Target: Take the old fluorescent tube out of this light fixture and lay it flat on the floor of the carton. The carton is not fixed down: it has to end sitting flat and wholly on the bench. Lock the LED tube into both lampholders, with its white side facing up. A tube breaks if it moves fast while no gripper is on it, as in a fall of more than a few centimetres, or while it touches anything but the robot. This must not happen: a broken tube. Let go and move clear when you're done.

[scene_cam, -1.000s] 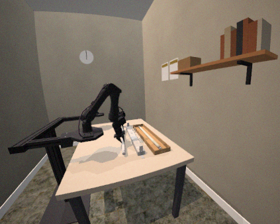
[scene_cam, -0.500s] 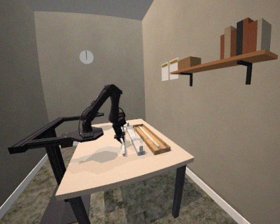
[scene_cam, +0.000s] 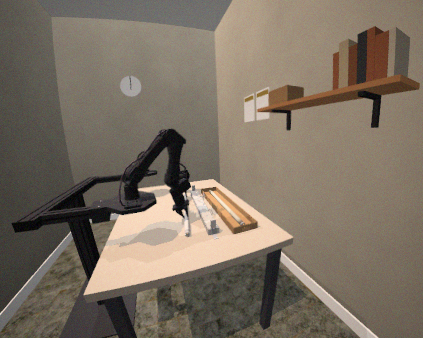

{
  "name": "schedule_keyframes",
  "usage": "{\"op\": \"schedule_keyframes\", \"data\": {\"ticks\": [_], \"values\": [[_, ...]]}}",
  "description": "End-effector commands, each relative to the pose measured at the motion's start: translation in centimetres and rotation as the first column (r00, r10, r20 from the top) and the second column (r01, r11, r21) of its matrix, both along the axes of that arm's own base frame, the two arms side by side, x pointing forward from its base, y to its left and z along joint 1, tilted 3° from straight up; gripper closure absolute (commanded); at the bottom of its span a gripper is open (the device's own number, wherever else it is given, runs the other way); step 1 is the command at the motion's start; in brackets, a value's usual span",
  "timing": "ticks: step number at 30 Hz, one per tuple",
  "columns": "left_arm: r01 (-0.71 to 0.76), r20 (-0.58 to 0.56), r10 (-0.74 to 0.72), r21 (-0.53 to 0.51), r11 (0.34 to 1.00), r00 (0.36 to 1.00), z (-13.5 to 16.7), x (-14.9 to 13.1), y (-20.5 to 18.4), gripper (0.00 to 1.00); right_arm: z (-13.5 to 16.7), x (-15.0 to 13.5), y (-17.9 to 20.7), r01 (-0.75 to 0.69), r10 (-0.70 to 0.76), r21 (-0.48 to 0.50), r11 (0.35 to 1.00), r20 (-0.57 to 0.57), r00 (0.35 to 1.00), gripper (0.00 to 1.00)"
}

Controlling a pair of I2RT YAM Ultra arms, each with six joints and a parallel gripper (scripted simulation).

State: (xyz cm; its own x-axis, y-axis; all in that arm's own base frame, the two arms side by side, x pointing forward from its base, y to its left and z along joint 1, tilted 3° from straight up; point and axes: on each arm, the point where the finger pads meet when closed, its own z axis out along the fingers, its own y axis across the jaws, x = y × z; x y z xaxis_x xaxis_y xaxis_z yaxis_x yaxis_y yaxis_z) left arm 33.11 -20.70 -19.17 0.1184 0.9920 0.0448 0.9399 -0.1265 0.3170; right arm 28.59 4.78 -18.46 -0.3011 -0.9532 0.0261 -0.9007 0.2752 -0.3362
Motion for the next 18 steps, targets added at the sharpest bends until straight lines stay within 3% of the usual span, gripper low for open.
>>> {"op": "schedule_keyframes", "data": {"ticks": [1, 6, 7, 18], "values": [[-0.012, 0.007, 0.012, 0.018, 1.000, 1.000, -0.3, 1.0, 0.6, 0.89, 0.0, 1.5, -0.5, 0.022, -0.022, -0.010, 1.000, 0.039, 0.999, 0.89], [0.000, -0.008, 0.000, 0.029, 1.000, 1.000, -0.2, -0.1, 0.8, 0.89, 0.5, 0.4, -0.8, 0.027, -0.026, -0.017, 1.000, 0.014, 1.000, 0.89], [0.000, -0.010, 0.000, 0.030, 1.000, 1.000, -0.3, -0.2, 0.9, 0.51, 0.5, 0.4, -0.8, 0.027, -0.026, -0.016, 1.000, 0.015, 1.000, 0.89], [-0.001, -0.014, 0.001, 0.024, 1.000, 1.000, -0.3, -0.3, 0.8, 0.51, 0.6, 0.7, -0.2, 0.009, -0.008, -0.013, 1.000, 0.028, 1.000, 0.89]]}}
